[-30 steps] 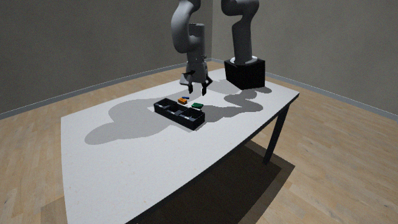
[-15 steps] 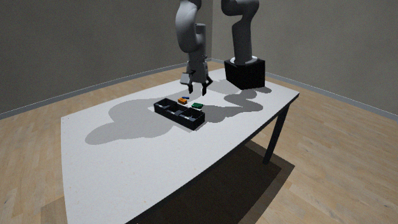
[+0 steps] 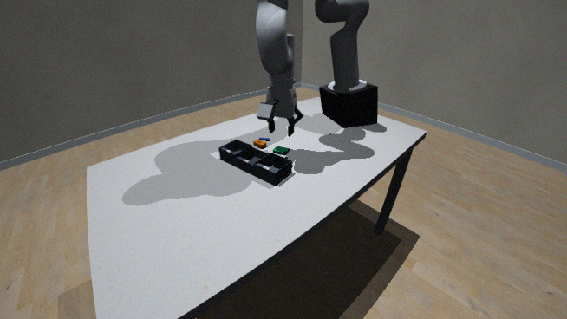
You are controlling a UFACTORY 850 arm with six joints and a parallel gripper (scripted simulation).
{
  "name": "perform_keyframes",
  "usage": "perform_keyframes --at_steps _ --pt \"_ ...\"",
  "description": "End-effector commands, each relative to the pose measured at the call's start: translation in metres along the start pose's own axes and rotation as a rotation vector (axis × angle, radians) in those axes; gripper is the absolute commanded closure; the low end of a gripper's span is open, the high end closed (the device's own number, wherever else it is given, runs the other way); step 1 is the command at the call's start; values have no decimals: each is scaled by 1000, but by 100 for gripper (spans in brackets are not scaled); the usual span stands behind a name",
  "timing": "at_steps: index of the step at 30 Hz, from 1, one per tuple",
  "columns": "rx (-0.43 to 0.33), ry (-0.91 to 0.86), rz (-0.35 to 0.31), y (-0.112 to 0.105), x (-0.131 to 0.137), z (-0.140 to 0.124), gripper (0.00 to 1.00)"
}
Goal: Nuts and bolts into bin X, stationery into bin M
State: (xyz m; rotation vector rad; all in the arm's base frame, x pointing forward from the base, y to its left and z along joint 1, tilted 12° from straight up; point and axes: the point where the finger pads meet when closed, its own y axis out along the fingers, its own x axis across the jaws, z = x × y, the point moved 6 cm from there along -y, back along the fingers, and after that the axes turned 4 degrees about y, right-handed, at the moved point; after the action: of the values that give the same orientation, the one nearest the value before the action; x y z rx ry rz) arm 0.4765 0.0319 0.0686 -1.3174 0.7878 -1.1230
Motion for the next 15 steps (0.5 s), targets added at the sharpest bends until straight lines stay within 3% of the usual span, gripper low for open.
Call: perform_keyframes --at_steps 1,5,15 --pt "15 1 1 0 0 0 28" --pt "15 1 1 0 0 0 28" --pt "15 1 1 32 0 0 28"
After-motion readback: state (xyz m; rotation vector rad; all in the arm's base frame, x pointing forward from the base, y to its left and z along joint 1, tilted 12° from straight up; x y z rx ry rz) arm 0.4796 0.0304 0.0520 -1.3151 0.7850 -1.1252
